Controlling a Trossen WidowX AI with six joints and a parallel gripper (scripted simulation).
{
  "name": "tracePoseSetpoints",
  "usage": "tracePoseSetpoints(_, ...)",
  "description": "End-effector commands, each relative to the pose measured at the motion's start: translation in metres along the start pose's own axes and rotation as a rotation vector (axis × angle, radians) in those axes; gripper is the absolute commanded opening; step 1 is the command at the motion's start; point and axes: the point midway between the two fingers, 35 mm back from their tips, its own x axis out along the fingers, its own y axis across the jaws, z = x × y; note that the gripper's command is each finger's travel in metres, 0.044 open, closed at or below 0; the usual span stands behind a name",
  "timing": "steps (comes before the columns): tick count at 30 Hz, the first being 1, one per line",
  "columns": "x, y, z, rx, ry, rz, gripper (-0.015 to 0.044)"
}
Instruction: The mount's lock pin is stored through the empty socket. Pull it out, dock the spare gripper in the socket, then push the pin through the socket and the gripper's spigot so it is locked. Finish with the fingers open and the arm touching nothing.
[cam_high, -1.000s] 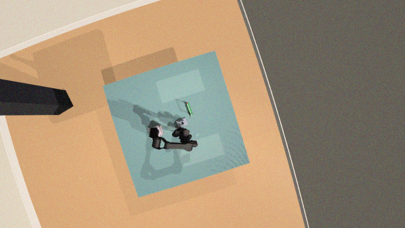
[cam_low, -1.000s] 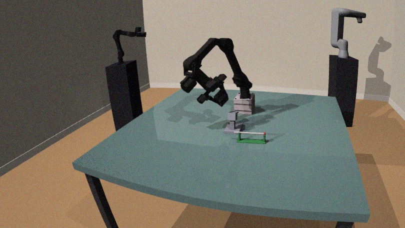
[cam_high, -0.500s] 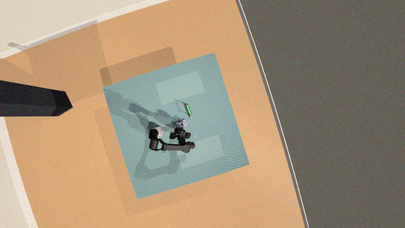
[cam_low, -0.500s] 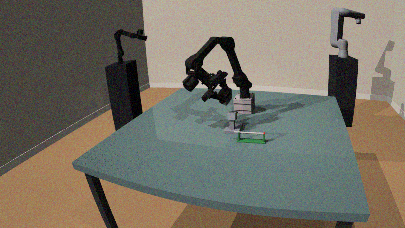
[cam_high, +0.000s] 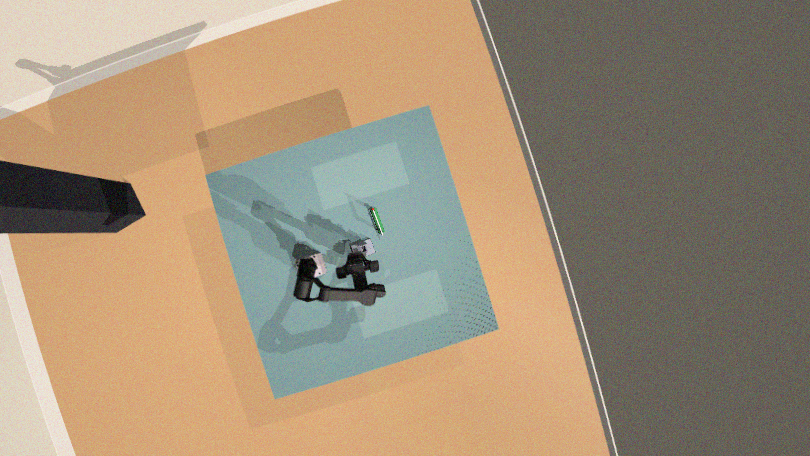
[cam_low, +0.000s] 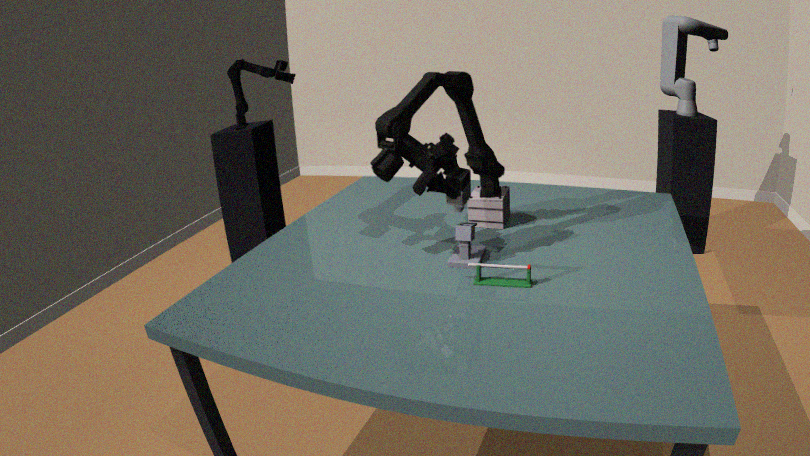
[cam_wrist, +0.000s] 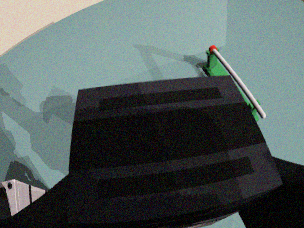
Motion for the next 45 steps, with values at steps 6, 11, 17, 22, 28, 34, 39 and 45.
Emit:
tracePoseSetpoints(6, 0.002, 0.005, 0.015, -0.211, -0.087, -0.056, 0.0)
tracePoseSetpoints(11, 0.003, 0.007, 0.022, -0.327, -0.125, -0.093, 0.0)
tracePoseSetpoints(17, 0.004, 0.007, 0.024, -0.386, -0.134, -0.105, 0.0)
tracePoseSetpoints(22, 0.005, 0.007, 0.024, -0.493, -0.127, -0.103, 0.0)
tracePoseSetpoints(28, 0.007, 0.005, 0.023, -0.497, -0.127, -0.103, 0.0)
tracePoseSetpoints(34, 0.014, 0.0, 0.016, -0.5, -0.127, -0.103, 0.0)
tracePoseSetpoints(39, 0.017, -0.002, 0.013, -0.502, -0.127, -0.104, 0.0)
tracePoseSetpoints(45, 0.022, -0.005, 0.007, -0.501, -0.127, -0.104, 0.0)
